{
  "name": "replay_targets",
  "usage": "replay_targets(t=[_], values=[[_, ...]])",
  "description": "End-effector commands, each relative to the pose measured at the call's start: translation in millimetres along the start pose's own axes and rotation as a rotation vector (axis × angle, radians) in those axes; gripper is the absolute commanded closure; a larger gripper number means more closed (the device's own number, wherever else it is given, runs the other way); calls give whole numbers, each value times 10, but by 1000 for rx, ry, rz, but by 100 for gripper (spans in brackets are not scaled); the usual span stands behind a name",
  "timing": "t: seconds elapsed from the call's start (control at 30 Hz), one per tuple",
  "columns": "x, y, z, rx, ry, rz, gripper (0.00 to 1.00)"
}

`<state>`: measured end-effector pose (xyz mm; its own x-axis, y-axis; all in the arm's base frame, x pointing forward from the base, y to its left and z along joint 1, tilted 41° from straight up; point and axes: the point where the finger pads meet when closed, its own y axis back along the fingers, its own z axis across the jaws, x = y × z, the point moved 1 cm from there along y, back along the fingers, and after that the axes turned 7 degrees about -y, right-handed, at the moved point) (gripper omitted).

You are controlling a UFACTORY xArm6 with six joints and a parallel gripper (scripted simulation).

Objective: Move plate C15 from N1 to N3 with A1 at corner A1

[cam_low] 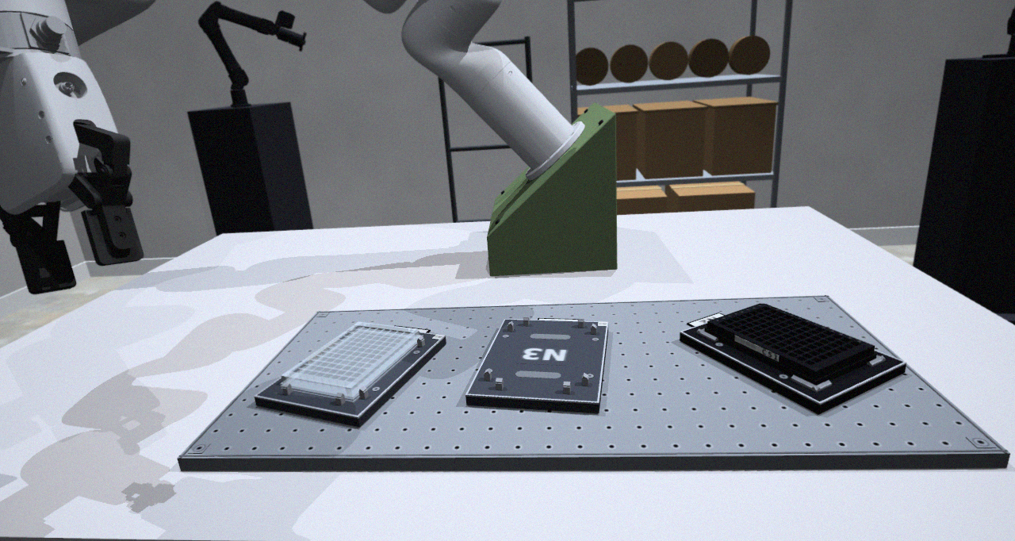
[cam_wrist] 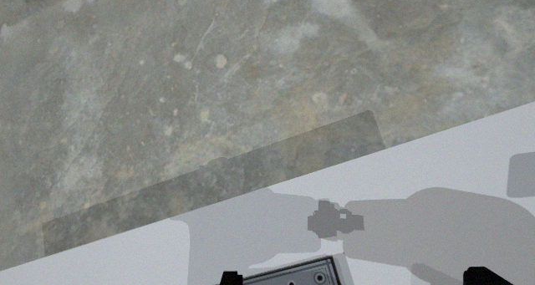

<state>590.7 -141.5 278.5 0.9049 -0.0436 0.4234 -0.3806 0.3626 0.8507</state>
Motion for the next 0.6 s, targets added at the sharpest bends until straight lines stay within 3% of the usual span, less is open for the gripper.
replay_targets(t=[0.0, 0.53, 0.57], values=[[19, 21, -2, 0, 0, 5, 0], [19, 21, -2, 0, 0, 5, 0], [-18, 9, -32, -19, -4, -21, 0]])
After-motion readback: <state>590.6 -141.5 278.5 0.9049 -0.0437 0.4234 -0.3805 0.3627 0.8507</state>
